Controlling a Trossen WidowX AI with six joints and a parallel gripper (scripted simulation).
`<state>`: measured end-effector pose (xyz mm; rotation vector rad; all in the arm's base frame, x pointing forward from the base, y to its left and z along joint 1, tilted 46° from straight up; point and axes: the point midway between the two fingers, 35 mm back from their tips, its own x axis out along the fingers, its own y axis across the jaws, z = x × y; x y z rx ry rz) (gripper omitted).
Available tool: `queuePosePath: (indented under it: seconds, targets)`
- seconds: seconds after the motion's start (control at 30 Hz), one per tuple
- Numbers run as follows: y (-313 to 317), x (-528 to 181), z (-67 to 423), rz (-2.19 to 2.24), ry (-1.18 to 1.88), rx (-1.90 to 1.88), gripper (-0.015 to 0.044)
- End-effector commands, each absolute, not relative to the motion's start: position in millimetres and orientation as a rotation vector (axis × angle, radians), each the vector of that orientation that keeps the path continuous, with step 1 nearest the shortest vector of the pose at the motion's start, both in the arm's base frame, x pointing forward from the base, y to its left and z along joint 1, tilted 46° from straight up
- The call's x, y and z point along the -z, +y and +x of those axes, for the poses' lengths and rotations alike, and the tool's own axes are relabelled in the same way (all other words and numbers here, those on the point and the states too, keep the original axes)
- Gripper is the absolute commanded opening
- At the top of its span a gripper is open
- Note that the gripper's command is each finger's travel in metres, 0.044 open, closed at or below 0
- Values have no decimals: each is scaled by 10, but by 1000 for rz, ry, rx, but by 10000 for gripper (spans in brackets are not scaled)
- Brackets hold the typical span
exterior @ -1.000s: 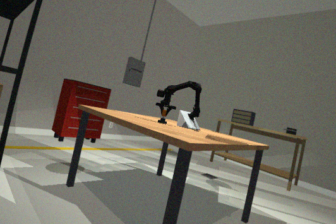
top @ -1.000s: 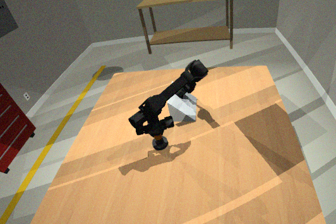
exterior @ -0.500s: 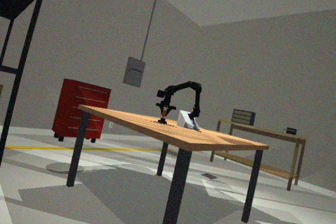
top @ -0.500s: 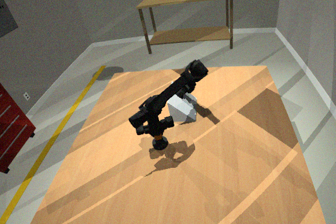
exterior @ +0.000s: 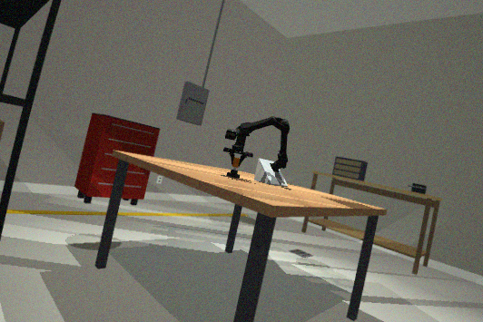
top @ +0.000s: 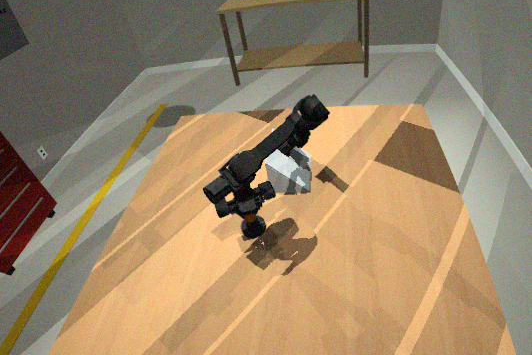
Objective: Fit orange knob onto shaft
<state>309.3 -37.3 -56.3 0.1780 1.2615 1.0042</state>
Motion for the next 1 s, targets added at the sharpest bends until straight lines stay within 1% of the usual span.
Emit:
queuePosePath:
  seconds: [0.0, 0.97]
  targets:
    - [-391, 577, 3106, 145, 1237, -1026, 0]
    - [-386, 561, 3100, 145, 1237, -1026, 0]
